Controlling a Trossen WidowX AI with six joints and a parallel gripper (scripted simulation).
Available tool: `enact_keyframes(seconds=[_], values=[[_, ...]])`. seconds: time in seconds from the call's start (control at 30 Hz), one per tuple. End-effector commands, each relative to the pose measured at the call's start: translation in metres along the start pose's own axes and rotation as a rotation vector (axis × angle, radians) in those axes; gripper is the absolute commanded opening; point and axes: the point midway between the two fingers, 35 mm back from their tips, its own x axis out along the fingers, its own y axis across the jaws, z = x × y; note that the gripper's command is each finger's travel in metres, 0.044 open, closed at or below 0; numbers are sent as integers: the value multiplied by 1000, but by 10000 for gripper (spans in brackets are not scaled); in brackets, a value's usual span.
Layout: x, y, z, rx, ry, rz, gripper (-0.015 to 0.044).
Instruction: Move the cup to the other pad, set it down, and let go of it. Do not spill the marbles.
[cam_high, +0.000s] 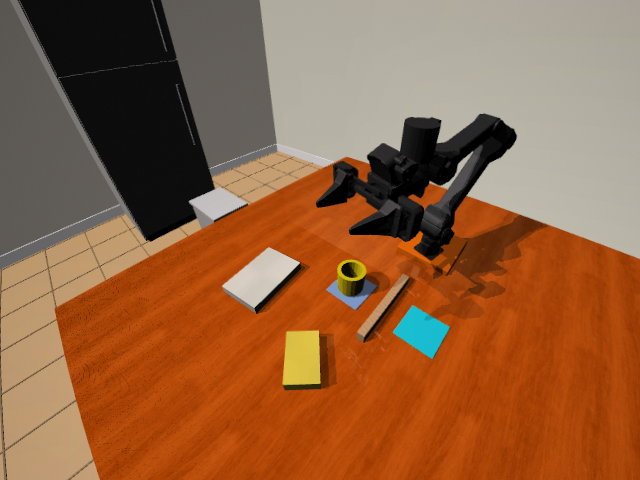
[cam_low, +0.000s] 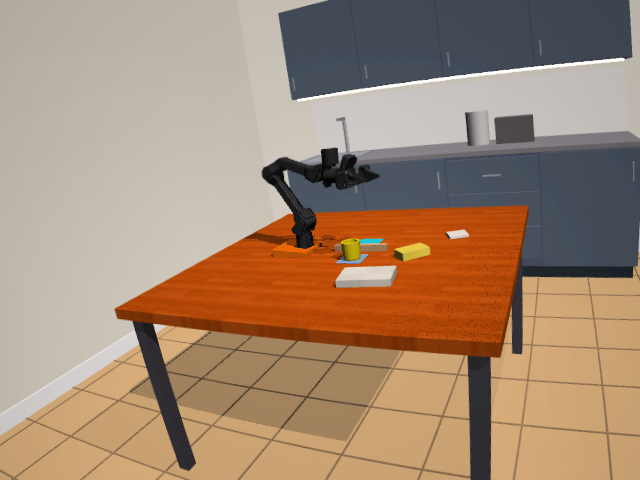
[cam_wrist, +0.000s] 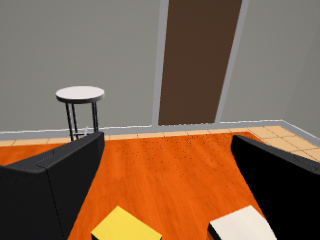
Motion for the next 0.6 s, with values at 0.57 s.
enact_keyframes(seconds=[0.57], values=[[-78, -33, -177, -927, 1280, 902, 167]])
